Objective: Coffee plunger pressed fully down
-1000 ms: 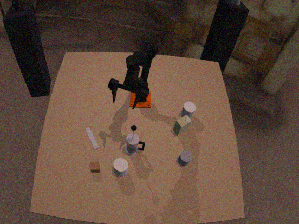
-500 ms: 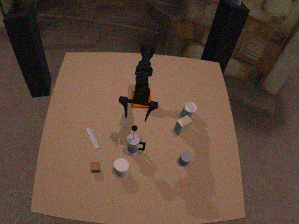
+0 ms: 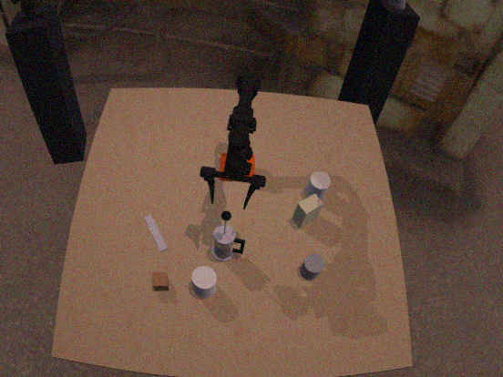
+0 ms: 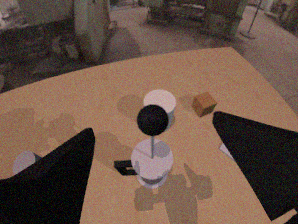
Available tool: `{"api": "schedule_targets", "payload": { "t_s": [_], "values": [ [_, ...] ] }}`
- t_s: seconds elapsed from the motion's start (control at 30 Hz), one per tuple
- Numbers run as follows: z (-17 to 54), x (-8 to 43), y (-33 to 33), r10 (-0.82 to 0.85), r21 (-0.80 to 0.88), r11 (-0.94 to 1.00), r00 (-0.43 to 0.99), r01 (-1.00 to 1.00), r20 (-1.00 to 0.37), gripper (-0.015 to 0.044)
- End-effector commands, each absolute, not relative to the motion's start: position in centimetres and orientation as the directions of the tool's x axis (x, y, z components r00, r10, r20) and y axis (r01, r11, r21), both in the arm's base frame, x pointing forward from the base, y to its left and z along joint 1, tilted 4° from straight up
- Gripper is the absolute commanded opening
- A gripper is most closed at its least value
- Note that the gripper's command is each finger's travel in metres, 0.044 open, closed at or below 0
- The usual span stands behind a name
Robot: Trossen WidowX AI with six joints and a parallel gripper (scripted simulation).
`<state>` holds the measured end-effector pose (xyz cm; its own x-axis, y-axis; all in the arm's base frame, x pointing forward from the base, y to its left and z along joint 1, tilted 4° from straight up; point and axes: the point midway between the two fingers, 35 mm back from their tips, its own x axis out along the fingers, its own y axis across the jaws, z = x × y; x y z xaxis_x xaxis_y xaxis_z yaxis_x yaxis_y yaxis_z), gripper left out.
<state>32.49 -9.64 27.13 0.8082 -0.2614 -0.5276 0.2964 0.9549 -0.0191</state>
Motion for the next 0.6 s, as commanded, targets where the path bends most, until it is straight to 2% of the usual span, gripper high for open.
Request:
{"api": "schedule_targets", "payload": {
  "t_s": [0.0,0.53,0.57],
  "values": [
    [26.3,33.0,-9.9,-0.263,-0.018,0.954,0.803,0.3,-0.535,0.044],
    [25.0,34.7,-10.5,-0.264,-0.018,0.954,0.803,0.301,-0.534,0.044],
    [25.0,34.7,-10.5,-0.264,-0.018,0.954,0.803,0.301,-0.534,0.0414]
  ]
}}
